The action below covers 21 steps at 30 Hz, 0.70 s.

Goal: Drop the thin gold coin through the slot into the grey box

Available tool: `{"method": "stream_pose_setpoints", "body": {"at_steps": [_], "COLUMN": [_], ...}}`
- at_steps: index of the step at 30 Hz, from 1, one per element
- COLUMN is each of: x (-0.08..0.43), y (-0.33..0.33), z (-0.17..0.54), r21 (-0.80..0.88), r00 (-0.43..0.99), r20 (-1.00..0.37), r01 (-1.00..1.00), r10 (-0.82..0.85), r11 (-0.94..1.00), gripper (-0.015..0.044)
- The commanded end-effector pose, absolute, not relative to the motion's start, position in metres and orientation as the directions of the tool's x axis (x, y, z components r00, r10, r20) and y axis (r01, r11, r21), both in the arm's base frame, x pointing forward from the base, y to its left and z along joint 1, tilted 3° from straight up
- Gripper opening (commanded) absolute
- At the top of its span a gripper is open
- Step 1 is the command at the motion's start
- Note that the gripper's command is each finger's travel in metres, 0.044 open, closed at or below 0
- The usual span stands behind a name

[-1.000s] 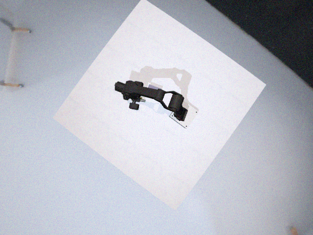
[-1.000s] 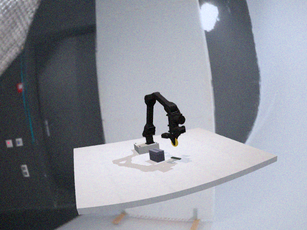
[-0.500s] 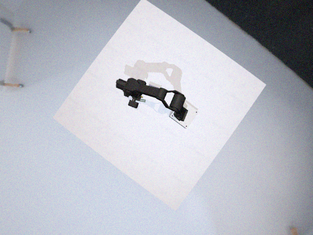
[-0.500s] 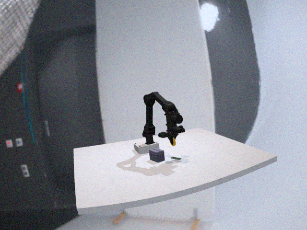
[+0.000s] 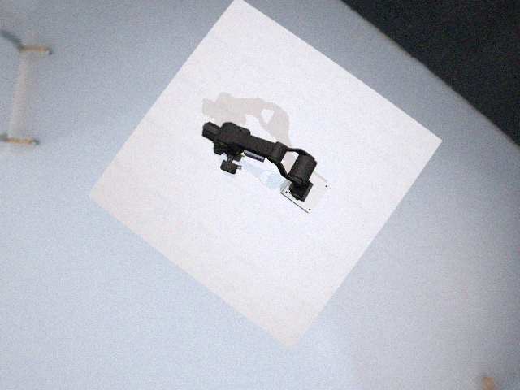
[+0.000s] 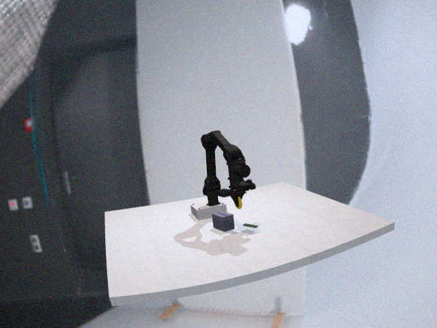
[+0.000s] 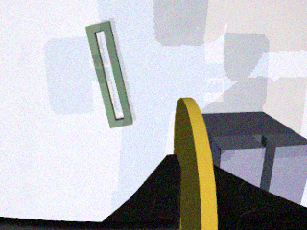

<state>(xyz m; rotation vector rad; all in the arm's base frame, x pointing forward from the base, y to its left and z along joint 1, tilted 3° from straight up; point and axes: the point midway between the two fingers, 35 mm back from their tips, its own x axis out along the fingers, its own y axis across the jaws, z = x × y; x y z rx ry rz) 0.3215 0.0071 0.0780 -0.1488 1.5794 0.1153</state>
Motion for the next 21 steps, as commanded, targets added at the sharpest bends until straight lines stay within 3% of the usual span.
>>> {"method": "stream_pose_setpoints", "body": {"at_steps": [1,21], "x": [0.316,0.286], "y": [-0.003,-0.046], "z": [0.078,0.079], "r21": [-0.026,-0.029], "r00": [-0.012,-0.015], "r20": [-1.0,-0.999], "r01": [-0.168,-0.169], "r10": [-0.028,-0.032], "r11": [0.985,0.985], "gripper": [0.0,0.0]}}
